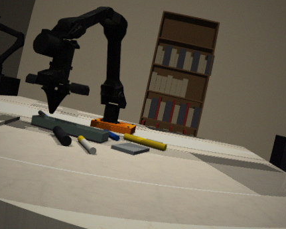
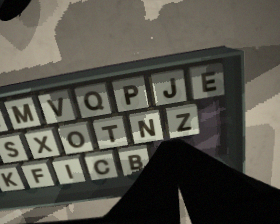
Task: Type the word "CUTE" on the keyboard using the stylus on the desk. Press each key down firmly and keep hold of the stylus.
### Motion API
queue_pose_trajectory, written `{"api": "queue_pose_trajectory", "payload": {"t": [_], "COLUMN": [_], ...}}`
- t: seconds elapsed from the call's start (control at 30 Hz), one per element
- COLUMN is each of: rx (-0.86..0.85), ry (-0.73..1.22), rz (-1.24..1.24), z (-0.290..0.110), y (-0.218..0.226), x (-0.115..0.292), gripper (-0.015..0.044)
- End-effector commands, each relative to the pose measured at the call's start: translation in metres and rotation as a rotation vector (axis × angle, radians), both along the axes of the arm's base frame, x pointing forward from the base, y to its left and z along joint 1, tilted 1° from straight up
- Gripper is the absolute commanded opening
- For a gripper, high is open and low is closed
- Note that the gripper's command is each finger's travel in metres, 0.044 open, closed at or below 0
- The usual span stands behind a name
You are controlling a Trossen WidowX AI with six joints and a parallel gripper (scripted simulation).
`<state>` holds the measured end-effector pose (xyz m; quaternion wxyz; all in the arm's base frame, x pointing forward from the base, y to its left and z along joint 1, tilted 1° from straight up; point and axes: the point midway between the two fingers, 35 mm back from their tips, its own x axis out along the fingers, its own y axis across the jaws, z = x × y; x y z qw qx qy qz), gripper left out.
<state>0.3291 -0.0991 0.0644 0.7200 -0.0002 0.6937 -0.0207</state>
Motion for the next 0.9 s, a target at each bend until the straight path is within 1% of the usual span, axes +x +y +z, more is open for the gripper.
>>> {"api": "queue_pose_trajectory", "payload": {"t": [0.0,0.2,0.33,0.4,0.77,0.87], "rx": [0.0,0.0,0.002,0.003,0.003,0.006], "ry": [-0.001,-0.001,0.001,0.002,0.001,0.001], "rz": [0.02,0.02,0.02,0.02,0.02,0.02], "z": [0.001,0.001,-0.001,-0.002,-0.002,-0.003], "y": [-0.003,-0.001,0.022,0.027,0.029,0.061], "x": [0.001,0.0,-0.026,-0.031,-0.031,-0.028], "gripper": [0.0,0.0,0.0,0.0,0.0,0.0]}}
